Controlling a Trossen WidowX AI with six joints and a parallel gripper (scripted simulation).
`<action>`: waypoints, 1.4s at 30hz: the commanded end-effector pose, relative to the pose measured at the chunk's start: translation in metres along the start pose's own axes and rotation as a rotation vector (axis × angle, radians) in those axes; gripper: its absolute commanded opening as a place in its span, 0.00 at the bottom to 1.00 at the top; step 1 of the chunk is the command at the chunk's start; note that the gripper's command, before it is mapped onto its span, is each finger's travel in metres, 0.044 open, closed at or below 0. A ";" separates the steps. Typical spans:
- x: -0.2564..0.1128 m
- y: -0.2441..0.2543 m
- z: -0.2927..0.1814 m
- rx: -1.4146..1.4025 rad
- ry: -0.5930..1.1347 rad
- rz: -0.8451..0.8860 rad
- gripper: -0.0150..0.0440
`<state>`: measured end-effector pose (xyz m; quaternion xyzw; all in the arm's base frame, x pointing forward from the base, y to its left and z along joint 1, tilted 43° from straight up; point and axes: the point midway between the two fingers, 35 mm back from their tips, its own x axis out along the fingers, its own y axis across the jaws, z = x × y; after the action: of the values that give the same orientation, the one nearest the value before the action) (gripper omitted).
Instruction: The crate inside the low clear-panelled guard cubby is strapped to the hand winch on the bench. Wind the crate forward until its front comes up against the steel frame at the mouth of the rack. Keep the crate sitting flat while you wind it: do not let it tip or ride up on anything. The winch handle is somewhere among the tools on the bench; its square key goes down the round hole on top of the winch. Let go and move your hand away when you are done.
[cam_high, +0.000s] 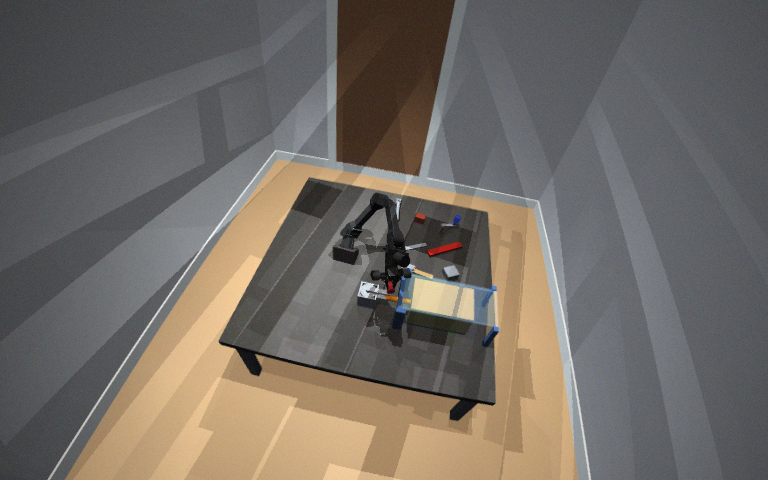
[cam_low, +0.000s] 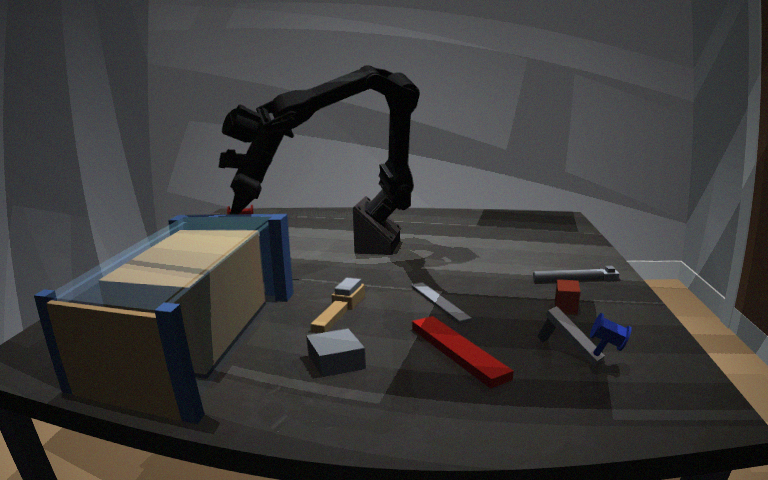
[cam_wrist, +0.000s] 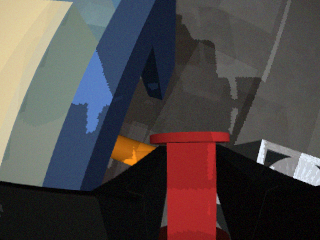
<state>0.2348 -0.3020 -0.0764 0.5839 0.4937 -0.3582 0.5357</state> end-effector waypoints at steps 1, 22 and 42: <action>0.005 0.004 -0.022 0.005 0.060 0.004 0.25; -0.006 0.004 -0.043 0.006 0.061 0.003 0.25; -0.015 -0.001 -0.061 0.006 0.063 0.003 0.25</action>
<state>0.2268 -0.2656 -0.0494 0.5846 0.4937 -0.3532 0.5383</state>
